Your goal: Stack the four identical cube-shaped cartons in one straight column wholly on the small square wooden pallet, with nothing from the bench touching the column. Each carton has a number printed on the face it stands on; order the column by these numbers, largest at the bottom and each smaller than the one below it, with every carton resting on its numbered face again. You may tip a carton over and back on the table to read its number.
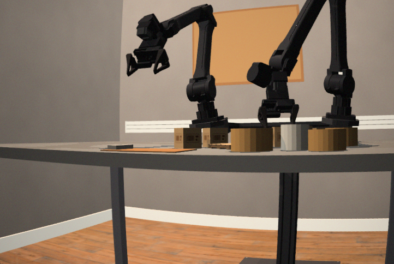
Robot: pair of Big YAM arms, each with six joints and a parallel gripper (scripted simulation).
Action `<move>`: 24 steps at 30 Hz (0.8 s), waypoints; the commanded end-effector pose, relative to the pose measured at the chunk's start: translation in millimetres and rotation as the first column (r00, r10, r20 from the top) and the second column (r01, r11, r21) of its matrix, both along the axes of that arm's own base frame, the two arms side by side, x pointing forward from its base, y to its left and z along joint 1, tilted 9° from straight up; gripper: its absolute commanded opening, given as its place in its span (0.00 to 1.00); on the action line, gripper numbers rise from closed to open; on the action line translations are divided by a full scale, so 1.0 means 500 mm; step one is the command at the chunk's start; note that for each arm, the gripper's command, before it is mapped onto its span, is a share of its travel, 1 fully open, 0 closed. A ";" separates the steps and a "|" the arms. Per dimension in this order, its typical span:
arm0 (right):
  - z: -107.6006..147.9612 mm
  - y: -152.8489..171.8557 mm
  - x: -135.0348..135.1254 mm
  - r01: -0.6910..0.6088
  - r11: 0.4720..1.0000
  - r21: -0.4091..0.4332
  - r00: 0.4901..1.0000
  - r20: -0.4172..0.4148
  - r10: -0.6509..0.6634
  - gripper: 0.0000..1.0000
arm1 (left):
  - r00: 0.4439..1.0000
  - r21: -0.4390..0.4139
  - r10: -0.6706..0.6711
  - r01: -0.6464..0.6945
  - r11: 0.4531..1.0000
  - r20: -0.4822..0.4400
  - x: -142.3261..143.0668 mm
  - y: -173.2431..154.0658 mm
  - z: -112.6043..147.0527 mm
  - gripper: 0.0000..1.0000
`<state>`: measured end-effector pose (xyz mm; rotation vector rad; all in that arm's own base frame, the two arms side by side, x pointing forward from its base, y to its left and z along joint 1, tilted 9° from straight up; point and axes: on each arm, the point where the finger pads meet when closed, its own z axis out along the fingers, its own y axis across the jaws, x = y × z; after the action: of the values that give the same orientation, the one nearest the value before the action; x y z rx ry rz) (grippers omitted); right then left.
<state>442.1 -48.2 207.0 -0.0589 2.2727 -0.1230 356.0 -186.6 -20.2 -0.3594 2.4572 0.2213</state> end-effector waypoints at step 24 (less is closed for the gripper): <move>0.057 0.001 0.029 0.003 1.000 0.000 0.999 0.052 -0.003 1.00 | 1.000 -0.012 0.005 -0.005 1.000 0.020 0.068 0.002 -0.036 0.83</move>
<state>442.1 -48.2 207.0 -0.0589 2.2727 -0.1230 372.0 -180.9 -40.2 -0.3561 2.4561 0.2210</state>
